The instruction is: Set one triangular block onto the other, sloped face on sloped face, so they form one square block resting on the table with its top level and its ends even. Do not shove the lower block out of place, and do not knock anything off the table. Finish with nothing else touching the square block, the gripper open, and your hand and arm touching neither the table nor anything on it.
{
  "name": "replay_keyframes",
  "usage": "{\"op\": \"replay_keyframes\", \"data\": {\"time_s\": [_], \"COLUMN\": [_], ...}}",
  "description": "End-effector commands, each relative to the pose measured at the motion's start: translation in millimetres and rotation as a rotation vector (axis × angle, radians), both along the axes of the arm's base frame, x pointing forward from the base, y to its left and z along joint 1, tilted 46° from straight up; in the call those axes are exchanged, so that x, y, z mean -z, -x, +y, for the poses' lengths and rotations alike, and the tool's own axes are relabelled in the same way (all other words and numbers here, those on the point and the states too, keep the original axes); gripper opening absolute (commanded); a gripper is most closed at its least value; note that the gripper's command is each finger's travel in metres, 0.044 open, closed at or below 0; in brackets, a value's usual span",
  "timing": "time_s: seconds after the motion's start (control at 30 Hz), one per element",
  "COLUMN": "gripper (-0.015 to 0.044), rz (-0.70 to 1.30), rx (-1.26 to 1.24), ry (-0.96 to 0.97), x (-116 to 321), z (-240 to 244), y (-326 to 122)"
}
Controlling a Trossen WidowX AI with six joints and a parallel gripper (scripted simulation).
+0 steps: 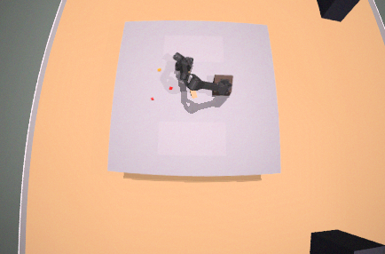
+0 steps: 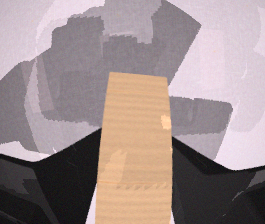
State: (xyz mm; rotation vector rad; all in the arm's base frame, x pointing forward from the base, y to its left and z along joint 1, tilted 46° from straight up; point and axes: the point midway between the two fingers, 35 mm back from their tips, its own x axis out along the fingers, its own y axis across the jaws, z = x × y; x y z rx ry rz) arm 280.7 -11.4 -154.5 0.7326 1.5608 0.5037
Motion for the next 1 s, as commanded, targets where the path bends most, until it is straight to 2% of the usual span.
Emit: {"op": "replay_keyframes", "data": {"time_s": [0.0, 0.07, 0.3, 0.57, 0.97], "gripper": [0.0052, 0.0, 0.0, 0.0, 0.0], "rz": [0.002, 0.001, 0.0, 0.027, 0.226], "rx": [0.004, 0.004, 0.0, 0.033, 0.233], "ry": [-0.002, -0.002, 0.002, -0.001, 0.005], "x": [0, -2, -21, -19, -19], "z": [1, -1, -21, -21, -21], "y": [0, 0, -1, 0, 0]}}
